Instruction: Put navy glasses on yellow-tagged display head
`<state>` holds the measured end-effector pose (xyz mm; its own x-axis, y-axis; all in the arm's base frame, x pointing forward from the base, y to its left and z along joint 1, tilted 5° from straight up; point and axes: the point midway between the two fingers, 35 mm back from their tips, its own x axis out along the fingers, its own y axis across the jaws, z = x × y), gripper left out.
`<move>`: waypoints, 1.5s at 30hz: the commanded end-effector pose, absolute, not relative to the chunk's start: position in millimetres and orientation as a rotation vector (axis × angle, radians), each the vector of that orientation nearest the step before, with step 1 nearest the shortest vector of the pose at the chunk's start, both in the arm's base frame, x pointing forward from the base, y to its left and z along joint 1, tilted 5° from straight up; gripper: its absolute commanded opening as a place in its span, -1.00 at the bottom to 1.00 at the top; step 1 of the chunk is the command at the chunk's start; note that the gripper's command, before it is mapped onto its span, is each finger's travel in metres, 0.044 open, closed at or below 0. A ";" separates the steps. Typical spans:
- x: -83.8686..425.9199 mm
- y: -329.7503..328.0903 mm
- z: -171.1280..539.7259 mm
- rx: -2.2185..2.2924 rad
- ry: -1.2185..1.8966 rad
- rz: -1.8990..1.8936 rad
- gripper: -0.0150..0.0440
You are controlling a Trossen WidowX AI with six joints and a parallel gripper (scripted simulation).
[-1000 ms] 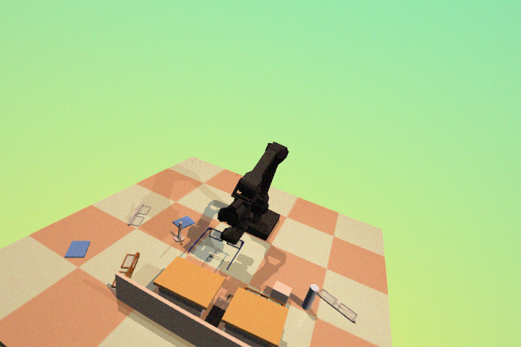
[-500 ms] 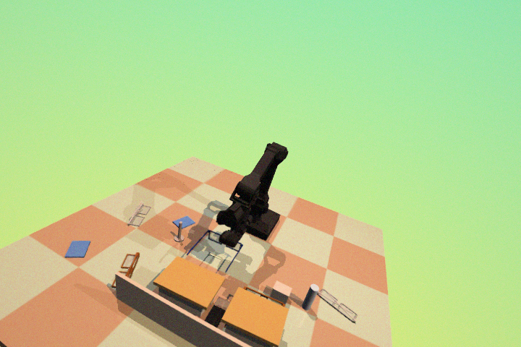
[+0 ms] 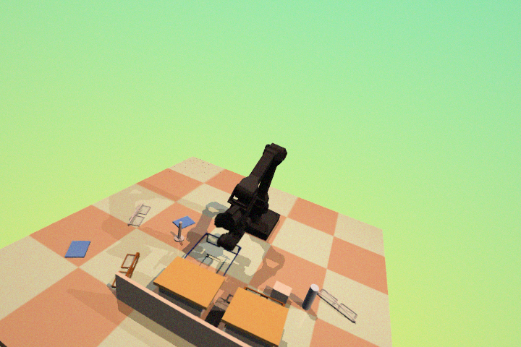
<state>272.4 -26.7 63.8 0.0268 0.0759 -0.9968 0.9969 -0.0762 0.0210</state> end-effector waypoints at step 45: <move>344.7 -31.8 68.3 1.339 1.206 -1.201 -0.49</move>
